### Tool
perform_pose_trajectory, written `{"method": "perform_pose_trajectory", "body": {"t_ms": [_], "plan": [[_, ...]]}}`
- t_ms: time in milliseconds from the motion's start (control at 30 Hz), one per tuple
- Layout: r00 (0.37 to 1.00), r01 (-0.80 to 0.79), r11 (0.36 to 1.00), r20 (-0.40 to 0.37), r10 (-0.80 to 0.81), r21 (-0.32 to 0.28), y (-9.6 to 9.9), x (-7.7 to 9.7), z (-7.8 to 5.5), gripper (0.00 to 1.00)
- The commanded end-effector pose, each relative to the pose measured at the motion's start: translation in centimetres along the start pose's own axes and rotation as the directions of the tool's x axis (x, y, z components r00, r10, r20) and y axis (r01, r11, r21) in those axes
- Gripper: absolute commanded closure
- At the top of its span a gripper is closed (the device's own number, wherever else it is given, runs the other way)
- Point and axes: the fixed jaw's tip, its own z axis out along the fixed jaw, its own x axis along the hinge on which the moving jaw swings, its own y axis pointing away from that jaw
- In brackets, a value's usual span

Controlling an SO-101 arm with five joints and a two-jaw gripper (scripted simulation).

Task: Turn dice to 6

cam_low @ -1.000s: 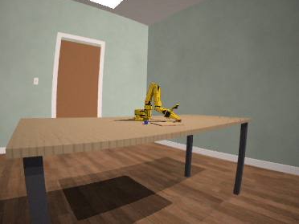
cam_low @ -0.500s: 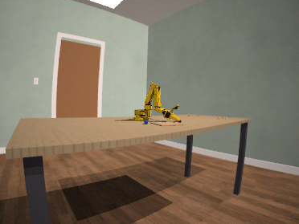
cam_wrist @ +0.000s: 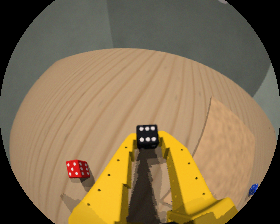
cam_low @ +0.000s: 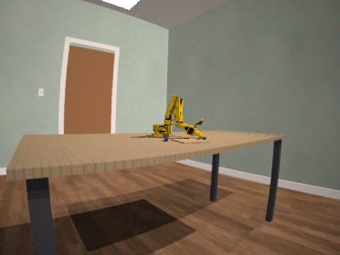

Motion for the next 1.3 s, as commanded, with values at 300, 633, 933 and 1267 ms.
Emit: {"method": "perform_pose_trajectory", "body": {"t_ms": [300,633,933,1267], "plan": [[0.999,0.003,1.0,0.048,-0.004,0.005,-0.13,-0.92,0.27,0.99],[0.999,0.003,1.0,0.048,-0.004,0.005,-0.13,-0.92,0.27,0.92],[0.999,0.003,1.0,0.048,-0.004,0.005,-0.13,-0.92,0.27,0.91],[0.999,0.003,1.0,0.048,-0.004,0.005,-0.13,-0.92,0.27,0.83]]}}
